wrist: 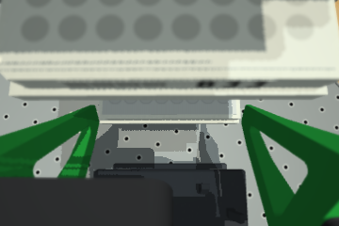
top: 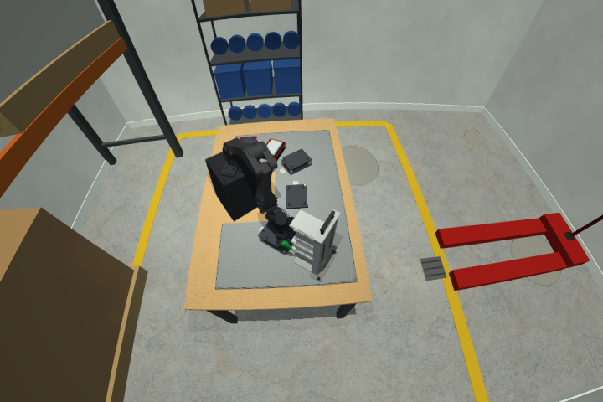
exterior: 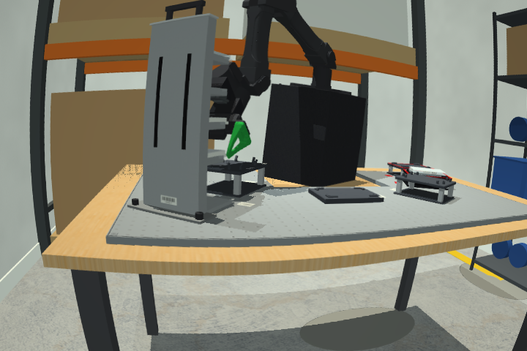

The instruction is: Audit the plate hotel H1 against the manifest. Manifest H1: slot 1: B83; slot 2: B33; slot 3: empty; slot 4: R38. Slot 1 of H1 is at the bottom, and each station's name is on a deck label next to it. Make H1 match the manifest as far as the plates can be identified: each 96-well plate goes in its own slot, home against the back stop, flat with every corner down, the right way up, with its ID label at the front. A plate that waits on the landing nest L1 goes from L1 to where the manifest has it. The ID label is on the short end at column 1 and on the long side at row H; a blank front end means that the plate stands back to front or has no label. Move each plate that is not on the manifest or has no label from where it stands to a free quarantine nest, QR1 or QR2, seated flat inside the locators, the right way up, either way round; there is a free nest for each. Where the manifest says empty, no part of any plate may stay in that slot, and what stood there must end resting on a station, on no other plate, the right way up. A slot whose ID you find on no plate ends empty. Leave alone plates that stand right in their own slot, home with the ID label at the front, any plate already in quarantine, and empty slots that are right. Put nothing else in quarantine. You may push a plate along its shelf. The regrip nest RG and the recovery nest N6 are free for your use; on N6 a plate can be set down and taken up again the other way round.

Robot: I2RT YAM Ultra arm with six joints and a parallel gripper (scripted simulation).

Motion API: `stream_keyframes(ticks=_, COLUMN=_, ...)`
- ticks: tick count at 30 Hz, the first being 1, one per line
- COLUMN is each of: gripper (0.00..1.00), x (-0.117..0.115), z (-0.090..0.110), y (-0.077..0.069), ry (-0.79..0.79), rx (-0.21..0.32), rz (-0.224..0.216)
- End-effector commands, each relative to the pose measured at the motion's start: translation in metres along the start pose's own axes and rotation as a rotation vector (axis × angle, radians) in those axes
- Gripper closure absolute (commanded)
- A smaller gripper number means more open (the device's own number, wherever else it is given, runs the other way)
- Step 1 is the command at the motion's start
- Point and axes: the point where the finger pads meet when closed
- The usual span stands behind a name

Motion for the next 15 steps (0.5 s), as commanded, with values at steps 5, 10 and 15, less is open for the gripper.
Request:
stream_keyframes(ticks=5, gripper=0.0, x=0.0009, z=-0.0122, y=0.003, ry=-0.006, rx=-0.019, rz=-0.001)
stream_keyframes(ticks=10, gripper=0.14, x=0.0009, z=-0.0122, y=0.003, ry=-0.006, rx=-0.019, rz=-0.001)
stream_keyframes(ticks=15, gripper=0.14, x=0.0009, z=-0.0122, y=0.003, ry=-0.006, rx=-0.019, rz=-0.001)
Point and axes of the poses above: the point where the finger pads meet when closed, its own y axis out along the fingers, its own x axis across the jaws, z = x × y, and after that the axes turned 8 degrees about y, right-handed
